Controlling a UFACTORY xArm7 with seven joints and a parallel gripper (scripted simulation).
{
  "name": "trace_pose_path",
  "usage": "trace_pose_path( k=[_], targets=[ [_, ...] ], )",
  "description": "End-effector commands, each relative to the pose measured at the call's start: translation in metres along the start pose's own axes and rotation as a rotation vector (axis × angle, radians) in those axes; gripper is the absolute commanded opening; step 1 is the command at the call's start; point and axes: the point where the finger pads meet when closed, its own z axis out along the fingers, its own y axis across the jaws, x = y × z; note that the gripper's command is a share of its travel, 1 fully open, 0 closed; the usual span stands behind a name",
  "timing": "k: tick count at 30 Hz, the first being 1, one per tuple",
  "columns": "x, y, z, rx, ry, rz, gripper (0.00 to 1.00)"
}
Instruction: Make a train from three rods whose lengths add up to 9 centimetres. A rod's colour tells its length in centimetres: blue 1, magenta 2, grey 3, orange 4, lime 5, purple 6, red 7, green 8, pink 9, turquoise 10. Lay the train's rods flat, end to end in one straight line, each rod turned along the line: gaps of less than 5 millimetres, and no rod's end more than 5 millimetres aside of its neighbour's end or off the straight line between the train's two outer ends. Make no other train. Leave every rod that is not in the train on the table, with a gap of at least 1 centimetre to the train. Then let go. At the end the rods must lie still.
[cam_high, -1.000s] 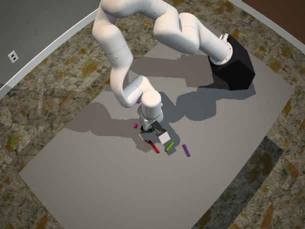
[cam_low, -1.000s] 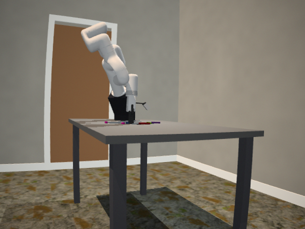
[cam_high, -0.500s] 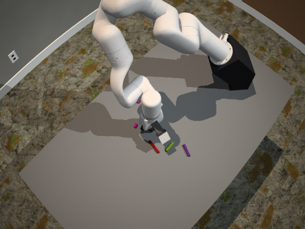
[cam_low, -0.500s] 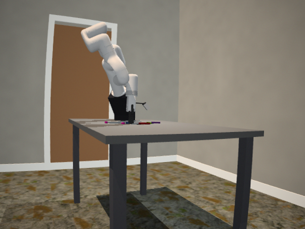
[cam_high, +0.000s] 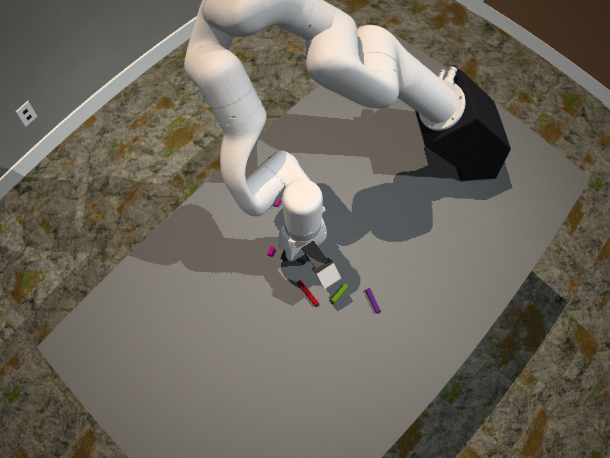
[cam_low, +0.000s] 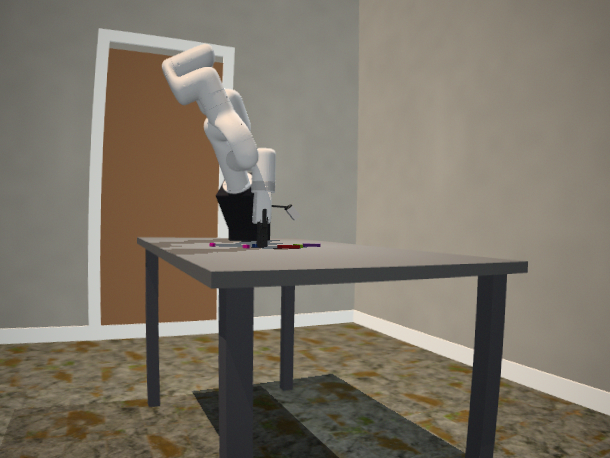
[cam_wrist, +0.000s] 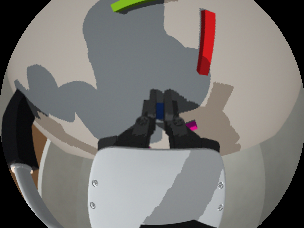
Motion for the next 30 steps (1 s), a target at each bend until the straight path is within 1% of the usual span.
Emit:
trace_pose_path(
  k=[1, 2, 4, 5, 9, 10, 12, 13, 15, 16, 30],
  targets=[
    [0.0007, 0.0007, -0.0006, -0.002, 0.001, -0.001, 0.04],
    [0.0007, 0.0007, -0.0006, -0.002, 0.001, -0.001, 0.08],
    [0.0007, 0.0007, -0.0006, -0.002, 0.001, -0.001, 0.08],
    [0.0007, 0.0007, -0.0006, -0.002, 0.001, -0.001, 0.12],
    [0.0007, 0.0007, -0.0006, -0.002, 0.001, -0.001, 0.12],
    [0.0007, 0.0007, -0.0006, -0.002, 0.001, -0.001, 0.16],
    [0.0007, 0.0007, -0.0006, -0.002, 0.001, -0.001, 0.16],
    [0.0007, 0.0007, -0.0006, -0.002, 0.001, -0.001, 0.20],
    [0.0007, 0.0007, -0.0006, -0.002, 0.001, -0.001, 0.20],
    [0.0007, 0.0007, -0.0006, -0.002, 0.001, -0.001, 0.24],
    [0.0007, 0.0006, -0.0020, -0.002, 0.001, -0.001, 0.24]
  ],
)
